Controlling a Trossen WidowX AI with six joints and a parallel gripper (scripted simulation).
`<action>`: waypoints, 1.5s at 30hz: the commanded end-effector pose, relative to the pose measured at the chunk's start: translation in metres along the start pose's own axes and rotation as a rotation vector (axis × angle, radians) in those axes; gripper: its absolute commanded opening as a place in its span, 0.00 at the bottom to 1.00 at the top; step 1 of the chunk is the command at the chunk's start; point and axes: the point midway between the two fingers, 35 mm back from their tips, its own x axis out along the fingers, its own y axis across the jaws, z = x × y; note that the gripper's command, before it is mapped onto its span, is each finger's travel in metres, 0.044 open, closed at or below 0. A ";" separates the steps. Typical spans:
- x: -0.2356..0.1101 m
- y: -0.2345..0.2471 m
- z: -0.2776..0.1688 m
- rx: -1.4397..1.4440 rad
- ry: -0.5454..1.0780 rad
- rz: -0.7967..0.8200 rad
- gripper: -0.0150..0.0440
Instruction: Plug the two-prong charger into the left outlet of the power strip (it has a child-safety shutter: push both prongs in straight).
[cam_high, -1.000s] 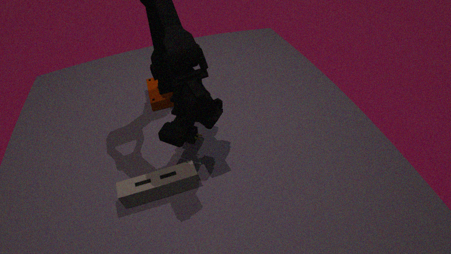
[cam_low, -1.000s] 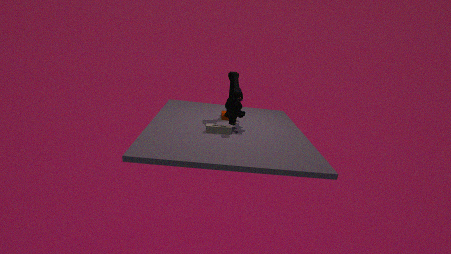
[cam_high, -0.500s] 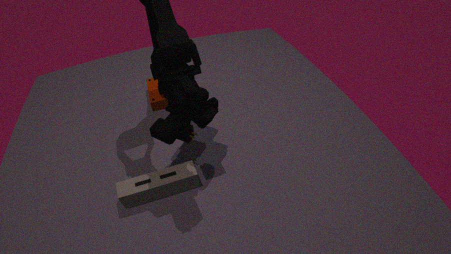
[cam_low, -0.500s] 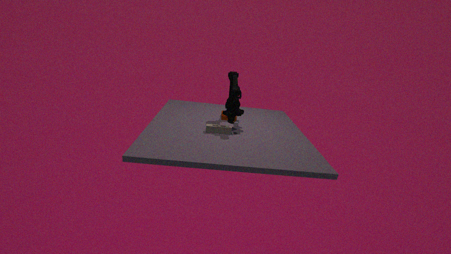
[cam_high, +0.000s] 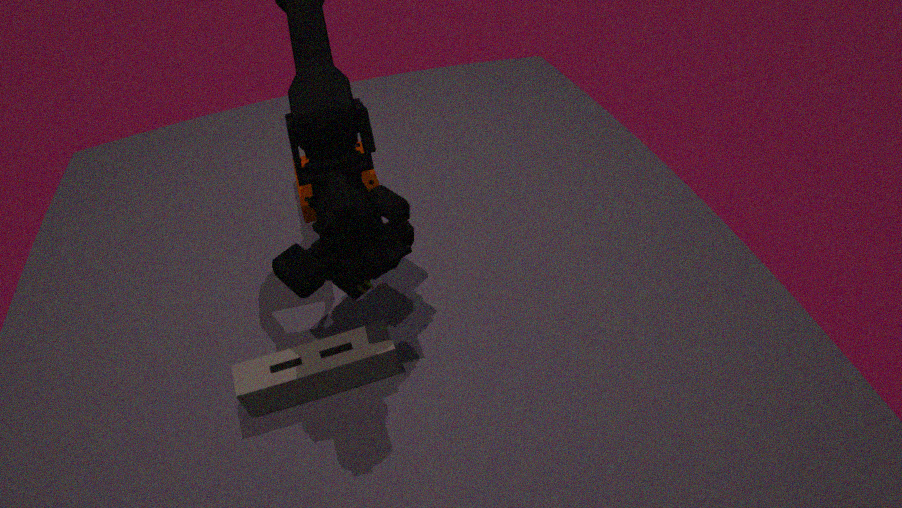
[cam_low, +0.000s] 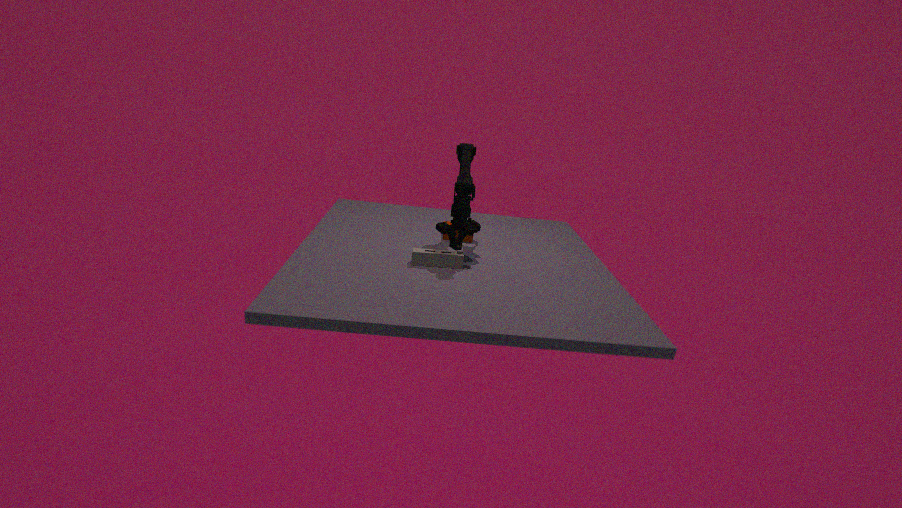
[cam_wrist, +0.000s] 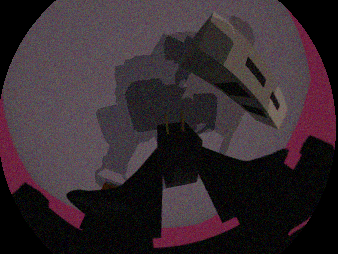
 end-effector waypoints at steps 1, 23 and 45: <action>0.005 -0.005 -0.004 0.072 0.001 0.010 0.25; 0.026 -0.031 -0.025 0.416 0.005 0.029 0.25; 0.025 -0.047 -0.007 0.455 0.003 0.031 0.25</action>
